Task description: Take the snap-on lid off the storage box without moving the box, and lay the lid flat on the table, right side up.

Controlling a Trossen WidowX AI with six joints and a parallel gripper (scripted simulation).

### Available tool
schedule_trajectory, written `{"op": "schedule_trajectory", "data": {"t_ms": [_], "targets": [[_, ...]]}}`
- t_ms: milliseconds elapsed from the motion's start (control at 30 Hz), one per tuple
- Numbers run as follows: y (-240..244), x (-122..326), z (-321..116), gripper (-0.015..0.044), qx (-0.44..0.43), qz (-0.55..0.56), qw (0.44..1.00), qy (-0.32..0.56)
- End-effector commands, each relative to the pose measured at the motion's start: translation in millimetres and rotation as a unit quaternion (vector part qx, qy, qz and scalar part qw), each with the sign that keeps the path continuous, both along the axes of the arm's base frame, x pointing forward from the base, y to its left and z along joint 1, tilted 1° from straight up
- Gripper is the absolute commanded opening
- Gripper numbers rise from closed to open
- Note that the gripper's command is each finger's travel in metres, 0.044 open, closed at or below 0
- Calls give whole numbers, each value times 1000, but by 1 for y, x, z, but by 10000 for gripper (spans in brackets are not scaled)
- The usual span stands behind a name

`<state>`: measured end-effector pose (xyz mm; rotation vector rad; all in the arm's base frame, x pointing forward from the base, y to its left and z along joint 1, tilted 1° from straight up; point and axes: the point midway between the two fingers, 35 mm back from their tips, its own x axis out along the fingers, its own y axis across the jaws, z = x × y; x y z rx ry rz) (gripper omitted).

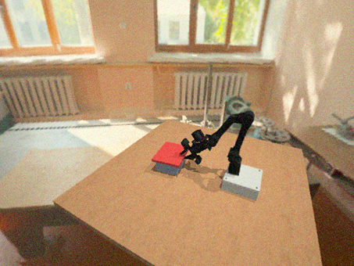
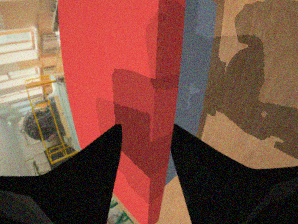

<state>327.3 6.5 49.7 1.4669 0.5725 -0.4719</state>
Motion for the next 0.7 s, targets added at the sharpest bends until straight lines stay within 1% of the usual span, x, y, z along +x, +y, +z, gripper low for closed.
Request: {"op": "schedule_trajectory", "data": {"t_ms": [0,33,667], "targets": [[-1,1,1,24,0,-3,1000,-1],[-1,1,1,0,0,-3,1000,-1],[0,-1,3,0,0,0,1000,0]]}}
